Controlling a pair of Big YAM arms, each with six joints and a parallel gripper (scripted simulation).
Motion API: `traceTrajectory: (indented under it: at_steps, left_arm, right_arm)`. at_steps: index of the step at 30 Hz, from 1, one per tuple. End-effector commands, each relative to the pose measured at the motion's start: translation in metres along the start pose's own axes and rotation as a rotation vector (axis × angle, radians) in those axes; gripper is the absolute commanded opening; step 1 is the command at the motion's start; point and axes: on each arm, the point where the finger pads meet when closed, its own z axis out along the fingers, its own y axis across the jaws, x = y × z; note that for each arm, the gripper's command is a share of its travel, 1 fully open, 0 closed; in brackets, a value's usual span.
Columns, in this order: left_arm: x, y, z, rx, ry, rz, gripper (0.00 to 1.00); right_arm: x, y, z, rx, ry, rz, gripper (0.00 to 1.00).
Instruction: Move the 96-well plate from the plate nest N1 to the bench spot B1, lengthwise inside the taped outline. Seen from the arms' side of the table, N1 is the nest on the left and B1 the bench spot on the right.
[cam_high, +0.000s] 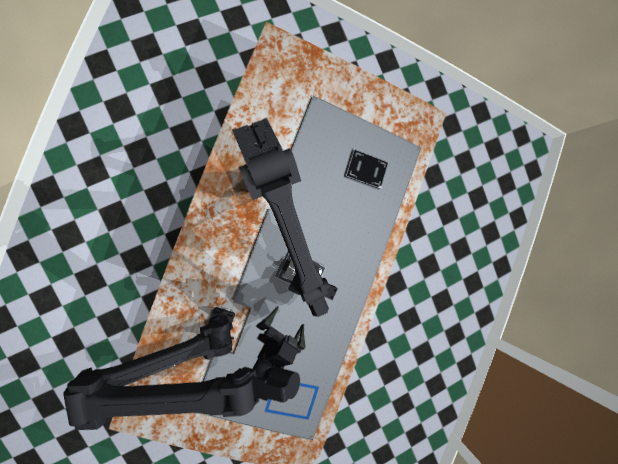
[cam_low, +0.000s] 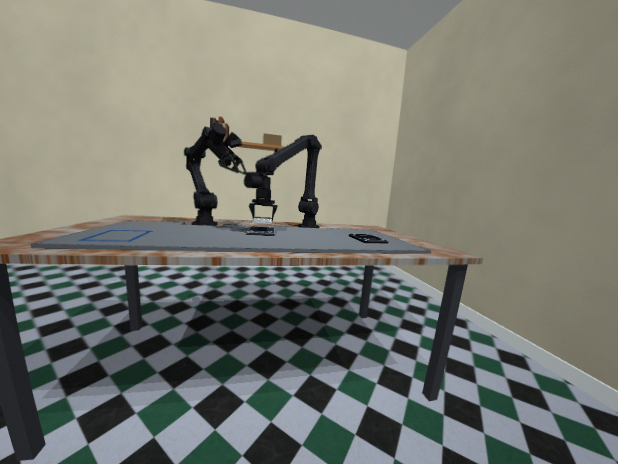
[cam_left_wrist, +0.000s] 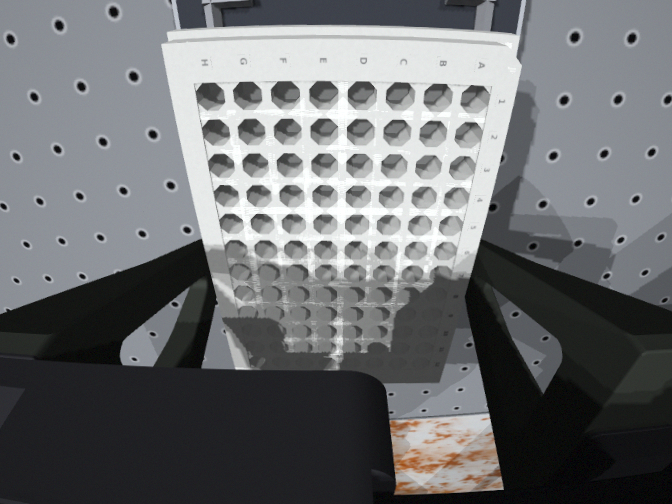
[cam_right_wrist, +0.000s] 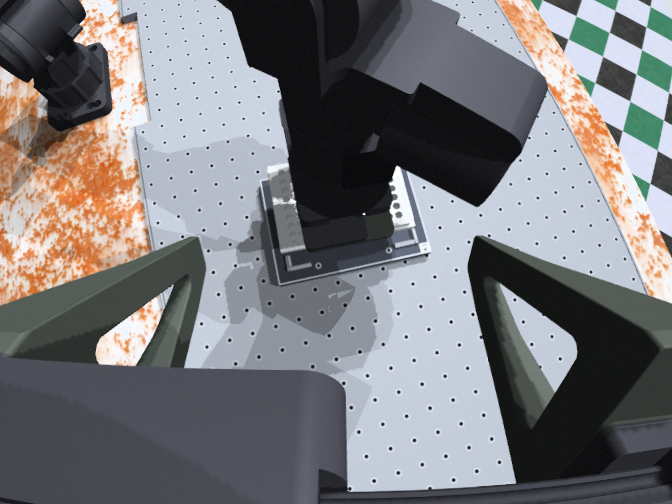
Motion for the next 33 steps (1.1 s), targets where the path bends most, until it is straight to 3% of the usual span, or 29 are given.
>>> traceTrajectory:
  at_steps: [1,17,22,33]
  left_arm:
    - [-0.015,-0.003,0.018,0.013,-0.008,-0.046,0.82]
    - [-0.003,-0.009,0.036,0.006,0.005,-0.029,0.82]
    - [-0.008,-0.012,0.026,0.022,-0.022,-0.003,0.82]
    - [-0.002,-0.004,0.056,-0.003,0.006,-0.005,0.82]
  right_arm:
    - [-0.009,-0.005,-0.007,0.013,-0.009,-0.008,1.0]
    - [-0.012,-0.004,-0.006,0.011,-0.016,-0.022,1.0]
    - [-0.012,-0.004,-0.006,0.011,-0.016,-0.022,1.0]
    - [-0.012,-0.004,-0.006,0.011,-0.016,-0.022,1.0]
